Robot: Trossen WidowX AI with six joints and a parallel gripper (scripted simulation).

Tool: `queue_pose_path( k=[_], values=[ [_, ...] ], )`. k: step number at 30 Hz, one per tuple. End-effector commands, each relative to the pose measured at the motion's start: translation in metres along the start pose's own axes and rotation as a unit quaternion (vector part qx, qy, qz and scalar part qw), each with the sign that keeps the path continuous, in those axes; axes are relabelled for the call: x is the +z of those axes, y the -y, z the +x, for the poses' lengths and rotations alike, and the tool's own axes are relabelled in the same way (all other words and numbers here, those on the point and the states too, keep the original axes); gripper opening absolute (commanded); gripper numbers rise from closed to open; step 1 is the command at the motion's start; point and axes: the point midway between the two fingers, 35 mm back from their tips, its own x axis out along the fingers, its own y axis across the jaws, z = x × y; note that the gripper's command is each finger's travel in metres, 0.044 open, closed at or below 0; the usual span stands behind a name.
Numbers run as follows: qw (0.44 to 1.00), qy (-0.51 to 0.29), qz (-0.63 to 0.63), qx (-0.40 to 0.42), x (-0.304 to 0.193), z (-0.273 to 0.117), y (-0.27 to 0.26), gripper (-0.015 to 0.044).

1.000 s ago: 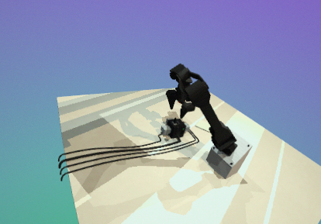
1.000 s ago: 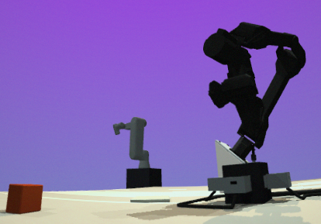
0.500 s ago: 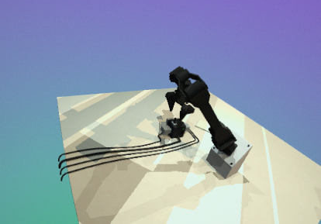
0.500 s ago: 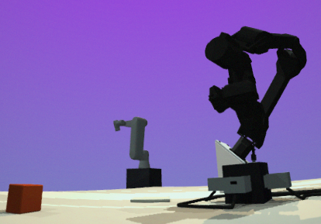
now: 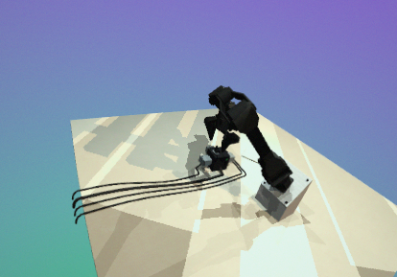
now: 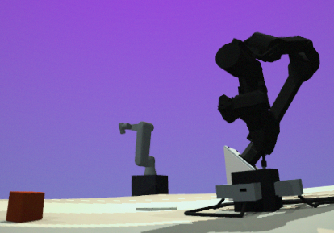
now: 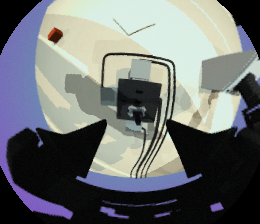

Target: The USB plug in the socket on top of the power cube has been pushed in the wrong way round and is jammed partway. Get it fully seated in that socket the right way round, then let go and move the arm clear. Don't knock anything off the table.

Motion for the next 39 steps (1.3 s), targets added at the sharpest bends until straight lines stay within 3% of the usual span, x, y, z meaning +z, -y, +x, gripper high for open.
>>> queue_pose_path(
  k=[1,5,21,39],
  values=[
    [1.000,-0.003,0.004,-0.003,-0.0003,0.0036,0.0023,0.0440],
    [1.000,-0.003,0.004,-0.003,-0.0003,0.0037,0.0023,0.0440],
    [1.000,0.000,0.000,-0.001,-0.0001,0.0017,0.0007,0.0020],
    [1.000,0.000,0.000,-0.001,-0.0001,0.0017,0.0007,0.0000]
  ],
)
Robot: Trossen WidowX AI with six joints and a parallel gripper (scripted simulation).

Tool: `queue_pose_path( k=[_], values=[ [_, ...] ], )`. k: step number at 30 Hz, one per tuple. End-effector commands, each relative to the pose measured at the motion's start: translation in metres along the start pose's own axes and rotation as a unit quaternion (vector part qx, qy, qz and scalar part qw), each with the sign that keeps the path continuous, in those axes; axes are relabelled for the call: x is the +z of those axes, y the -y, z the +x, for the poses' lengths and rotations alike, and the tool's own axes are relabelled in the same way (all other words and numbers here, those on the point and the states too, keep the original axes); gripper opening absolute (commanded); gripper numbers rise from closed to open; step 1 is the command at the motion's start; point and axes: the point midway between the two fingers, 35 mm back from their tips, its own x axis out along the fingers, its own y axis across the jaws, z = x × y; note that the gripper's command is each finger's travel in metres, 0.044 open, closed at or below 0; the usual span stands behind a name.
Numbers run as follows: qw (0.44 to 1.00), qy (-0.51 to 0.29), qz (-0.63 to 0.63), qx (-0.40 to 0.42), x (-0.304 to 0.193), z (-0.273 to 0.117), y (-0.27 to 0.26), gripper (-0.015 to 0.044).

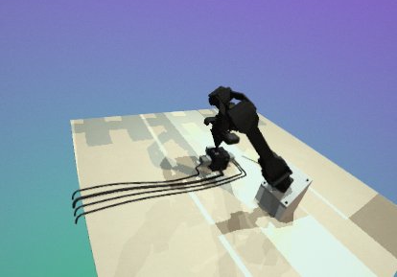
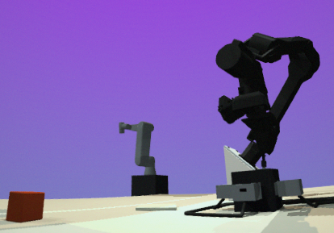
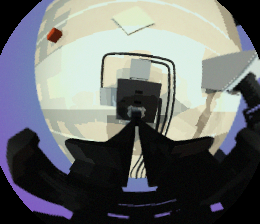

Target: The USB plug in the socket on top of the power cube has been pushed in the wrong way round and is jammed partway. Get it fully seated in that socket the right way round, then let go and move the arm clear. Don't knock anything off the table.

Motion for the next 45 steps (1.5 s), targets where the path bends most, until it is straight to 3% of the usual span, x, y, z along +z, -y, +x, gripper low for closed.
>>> queue_pose_path(
  k=[1,45],
  values=[
    [1.000,0.000,0.000,0.000,0.000,0.000,0.000,0.0000],
    [1.000,0.001,0.000,0.000,0.000,-0.029,0.000,0.0000]
  ],
)
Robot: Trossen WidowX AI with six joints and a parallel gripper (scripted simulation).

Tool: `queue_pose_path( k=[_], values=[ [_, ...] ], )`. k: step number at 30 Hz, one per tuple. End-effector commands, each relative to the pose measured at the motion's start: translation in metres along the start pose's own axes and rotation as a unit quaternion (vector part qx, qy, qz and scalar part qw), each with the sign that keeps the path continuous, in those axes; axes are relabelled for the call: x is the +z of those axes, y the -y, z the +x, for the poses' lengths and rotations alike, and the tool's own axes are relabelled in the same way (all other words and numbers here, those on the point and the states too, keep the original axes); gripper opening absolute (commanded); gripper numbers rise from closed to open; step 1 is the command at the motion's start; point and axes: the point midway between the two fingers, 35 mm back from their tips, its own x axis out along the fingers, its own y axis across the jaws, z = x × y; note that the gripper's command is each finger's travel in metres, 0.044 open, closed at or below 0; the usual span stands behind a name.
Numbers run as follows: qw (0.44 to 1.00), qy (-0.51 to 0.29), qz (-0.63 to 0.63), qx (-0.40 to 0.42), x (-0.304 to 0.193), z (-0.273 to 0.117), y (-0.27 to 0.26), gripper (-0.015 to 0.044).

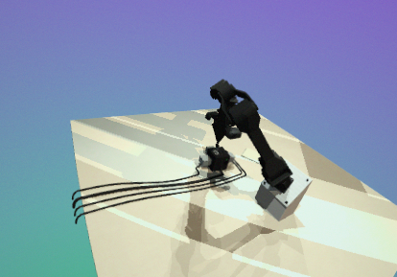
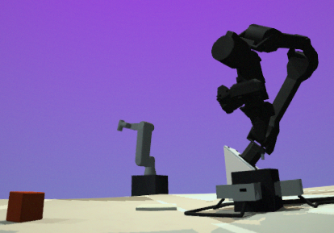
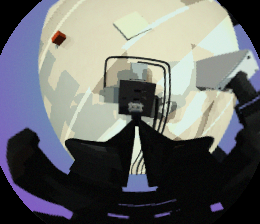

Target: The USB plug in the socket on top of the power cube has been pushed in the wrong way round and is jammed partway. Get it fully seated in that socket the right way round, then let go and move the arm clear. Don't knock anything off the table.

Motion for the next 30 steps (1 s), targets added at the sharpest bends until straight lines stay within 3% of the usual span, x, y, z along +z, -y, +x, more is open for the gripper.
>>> queue_pose_path(
  k=[1,9,30],
  values=[
    [1.000,0.003,-0.004,0.000,0.0000,-0.0034,-0.0009,0.0000],
    [0.999,0.001,-0.043,0.000,0.0001,-0.0018,-0.0002,0.0000],
    [0.949,0.000,-0.315,0.000,0.0001,-0.0014,-0.0001,0.0000]
  ],
)
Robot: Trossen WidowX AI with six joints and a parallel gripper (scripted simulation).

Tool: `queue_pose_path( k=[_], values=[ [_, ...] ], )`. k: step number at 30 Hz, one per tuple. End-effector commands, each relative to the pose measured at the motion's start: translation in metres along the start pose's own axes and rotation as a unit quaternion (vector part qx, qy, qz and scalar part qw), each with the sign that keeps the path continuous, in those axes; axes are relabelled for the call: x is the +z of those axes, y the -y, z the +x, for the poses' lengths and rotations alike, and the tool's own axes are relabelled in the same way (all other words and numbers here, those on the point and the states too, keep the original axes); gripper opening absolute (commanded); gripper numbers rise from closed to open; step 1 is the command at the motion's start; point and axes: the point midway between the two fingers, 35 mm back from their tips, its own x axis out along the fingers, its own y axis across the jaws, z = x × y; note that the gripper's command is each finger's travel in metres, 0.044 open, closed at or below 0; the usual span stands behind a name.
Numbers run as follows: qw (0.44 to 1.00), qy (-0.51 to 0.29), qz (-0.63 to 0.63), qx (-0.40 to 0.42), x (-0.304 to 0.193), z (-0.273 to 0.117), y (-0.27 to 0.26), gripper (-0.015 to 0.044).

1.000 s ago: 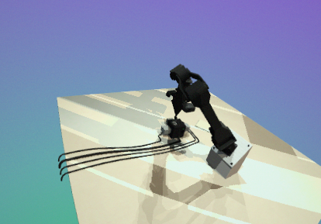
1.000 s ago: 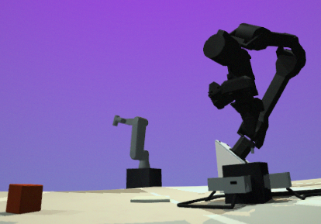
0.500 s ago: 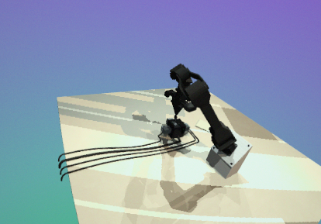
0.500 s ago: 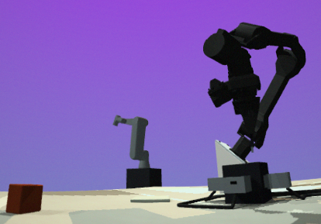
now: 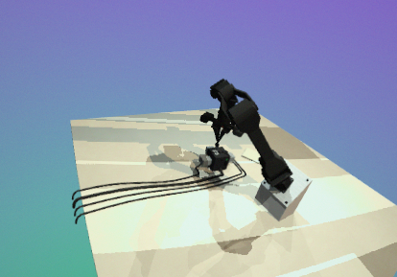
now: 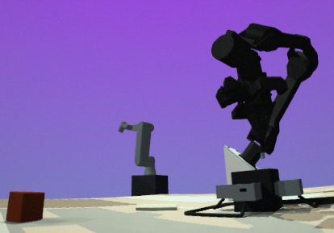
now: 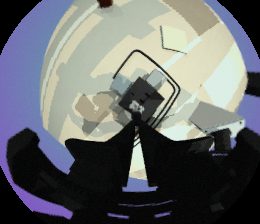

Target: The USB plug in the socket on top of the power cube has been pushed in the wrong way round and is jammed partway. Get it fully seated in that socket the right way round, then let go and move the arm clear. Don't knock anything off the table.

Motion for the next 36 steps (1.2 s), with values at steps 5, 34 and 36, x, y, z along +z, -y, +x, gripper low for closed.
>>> queue_pose_path(
  k=[5,34,36],
  values=[
    [0.995,-0.001,-0.104,-0.001,-0.0002,0.0008,0.0009,0.0000],
    [0.885,-0.001,-0.465,0.000,-0.0002,0.0008,0.0009,0.0000],
    [0.873,-0.001,-0.488,0.000,-0.0002,0.0008,0.0009,0.0000]
  ],
)
